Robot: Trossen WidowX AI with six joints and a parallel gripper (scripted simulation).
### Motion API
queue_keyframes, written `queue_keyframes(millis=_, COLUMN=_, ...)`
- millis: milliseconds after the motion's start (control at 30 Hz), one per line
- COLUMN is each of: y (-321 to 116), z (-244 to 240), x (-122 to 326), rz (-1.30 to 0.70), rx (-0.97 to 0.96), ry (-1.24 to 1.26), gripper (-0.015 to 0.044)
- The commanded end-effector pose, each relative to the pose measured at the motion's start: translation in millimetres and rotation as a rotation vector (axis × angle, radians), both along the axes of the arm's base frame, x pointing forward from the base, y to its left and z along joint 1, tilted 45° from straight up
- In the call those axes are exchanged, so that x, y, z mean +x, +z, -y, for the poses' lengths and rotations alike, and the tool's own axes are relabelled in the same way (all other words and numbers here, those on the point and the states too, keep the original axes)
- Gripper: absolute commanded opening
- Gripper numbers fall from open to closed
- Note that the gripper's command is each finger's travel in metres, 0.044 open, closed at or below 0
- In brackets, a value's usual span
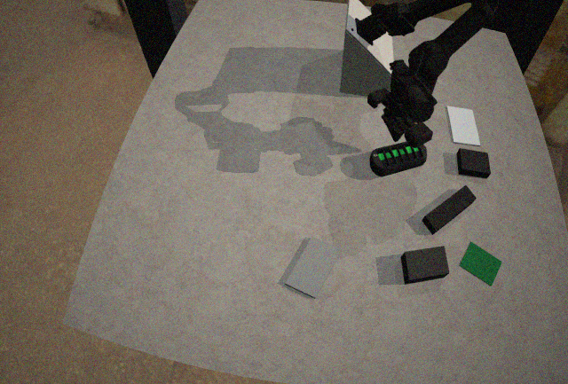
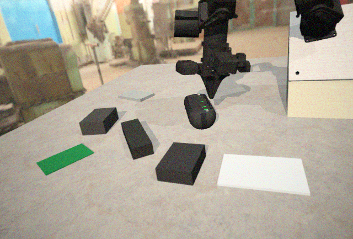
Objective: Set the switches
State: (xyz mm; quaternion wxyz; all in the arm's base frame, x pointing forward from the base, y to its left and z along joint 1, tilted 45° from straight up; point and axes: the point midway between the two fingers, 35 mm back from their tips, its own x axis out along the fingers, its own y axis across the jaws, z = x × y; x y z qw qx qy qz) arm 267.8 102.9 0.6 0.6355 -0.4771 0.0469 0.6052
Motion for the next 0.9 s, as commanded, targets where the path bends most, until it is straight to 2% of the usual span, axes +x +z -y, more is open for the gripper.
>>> queue_keyframes(millis=0, y=-2.1, z=4.9, x=25.5, rz=-0.076, rx=-0.034, ry=0.010, gripper=0.0000)
queue_keyframes(millis=533, y=2.6, z=20.8, x=99.6, rz=-0.389, rx=-0.133, ry=0.083, gripper=0.0000)
queue_keyframes(millis=867, y=4.9, z=24.1, x=109.6, rz=-0.458, rx=-0.151, ry=0.106, gripper=0.0000)
